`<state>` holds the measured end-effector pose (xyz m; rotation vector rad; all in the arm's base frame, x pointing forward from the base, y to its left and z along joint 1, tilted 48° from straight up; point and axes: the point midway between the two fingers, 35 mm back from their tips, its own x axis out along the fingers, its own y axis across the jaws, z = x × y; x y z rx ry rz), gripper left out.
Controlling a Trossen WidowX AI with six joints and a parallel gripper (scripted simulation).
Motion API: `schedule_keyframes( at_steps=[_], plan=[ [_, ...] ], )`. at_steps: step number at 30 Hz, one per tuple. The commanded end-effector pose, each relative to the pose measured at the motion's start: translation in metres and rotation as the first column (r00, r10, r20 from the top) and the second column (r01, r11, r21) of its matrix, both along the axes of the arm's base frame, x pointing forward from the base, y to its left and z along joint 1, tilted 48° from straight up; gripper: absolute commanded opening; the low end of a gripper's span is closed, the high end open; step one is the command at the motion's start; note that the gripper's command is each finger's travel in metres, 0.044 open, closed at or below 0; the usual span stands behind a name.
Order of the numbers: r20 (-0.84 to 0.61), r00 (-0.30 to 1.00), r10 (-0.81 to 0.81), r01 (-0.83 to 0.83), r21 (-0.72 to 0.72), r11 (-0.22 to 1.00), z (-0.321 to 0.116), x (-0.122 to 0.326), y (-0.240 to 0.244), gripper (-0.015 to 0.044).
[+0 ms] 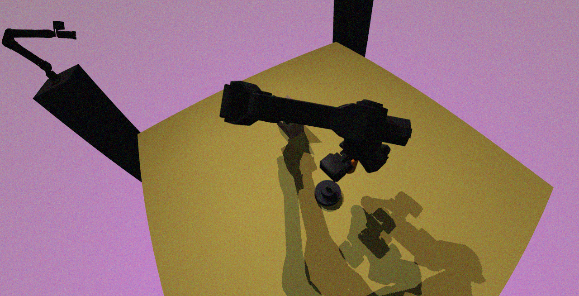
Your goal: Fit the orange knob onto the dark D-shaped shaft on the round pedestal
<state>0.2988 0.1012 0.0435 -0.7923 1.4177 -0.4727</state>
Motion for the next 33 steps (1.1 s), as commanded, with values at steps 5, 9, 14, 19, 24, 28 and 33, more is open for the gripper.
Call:
schedule_keyframes(
  at_steps=[5,9,14,19,24,28,33],
  plan=[
    [0.008,1.0,0.008,-0.008,-0.003,1.0,0.013,0.004,-0.021,0.0],
    [0.009,1.0,0.007,-0.007,-0.007,1.0,0.019,0.005,-0.033,0.0],
    [0.01,1.0,0.005,-0.005,-0.012,1.0,0.026,0.006,-0.048,0.0],
    [0.01,1.0,0.003,-0.003,-0.019,1.0,0.032,0.005,-0.062,0.0],
    [0.011,1.0,0.003,-0.003,-0.02,1.0,0.031,0.006,-0.066,0.0],
    [0.011,1.0,0.003,-0.003,-0.02,1.0,0.025,0.007,-0.073,0.0],
    [0.011,1.0,0.003,-0.003,-0.021,1.0,0.016,0.008,-0.083,0.0]
  ],
)
